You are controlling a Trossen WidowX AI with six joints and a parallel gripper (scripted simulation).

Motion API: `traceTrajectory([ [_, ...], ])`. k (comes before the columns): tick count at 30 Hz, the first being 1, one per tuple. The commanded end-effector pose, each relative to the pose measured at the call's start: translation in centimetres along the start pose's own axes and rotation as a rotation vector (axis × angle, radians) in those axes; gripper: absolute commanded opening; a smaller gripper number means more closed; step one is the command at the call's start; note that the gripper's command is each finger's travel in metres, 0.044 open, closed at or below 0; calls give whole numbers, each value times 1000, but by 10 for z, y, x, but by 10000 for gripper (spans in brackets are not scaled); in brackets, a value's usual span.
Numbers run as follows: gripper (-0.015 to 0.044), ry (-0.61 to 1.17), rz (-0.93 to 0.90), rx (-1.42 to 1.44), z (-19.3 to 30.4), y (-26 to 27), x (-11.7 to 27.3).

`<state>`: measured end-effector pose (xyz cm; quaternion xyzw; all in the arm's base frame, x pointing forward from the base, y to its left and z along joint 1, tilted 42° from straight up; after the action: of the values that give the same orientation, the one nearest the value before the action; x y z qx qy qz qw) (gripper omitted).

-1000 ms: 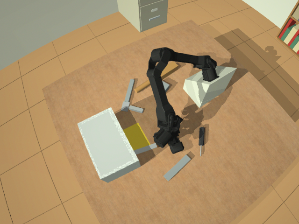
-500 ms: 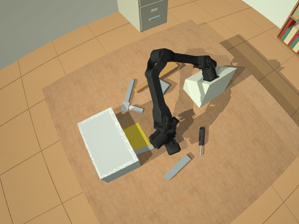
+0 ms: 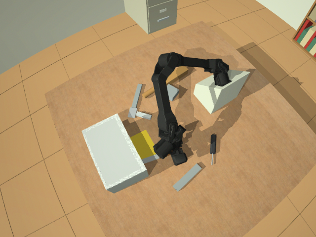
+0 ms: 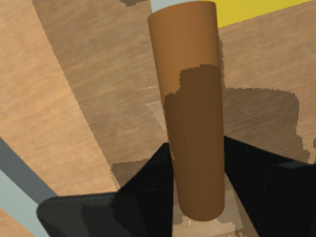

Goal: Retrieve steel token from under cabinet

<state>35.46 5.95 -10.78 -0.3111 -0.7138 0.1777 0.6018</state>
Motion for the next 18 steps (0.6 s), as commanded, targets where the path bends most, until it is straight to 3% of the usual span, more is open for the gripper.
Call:
traceTrajectory([
  [1,0,-1,-1,3,-6,0,0],
  [18,0,-1,-1,2,-24,2,0],
])
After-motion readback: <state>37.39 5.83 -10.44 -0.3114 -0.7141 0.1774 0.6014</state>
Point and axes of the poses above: the point midway between the two fingers, 35 mm back from their tips, its own x axis back along the fingers, its own y axis across the jaws, z = x × y, the point moved 9 cm from there along x, back along the fingers, and after that the axes turned 4 degrees about -x, right-handed, at the moved point
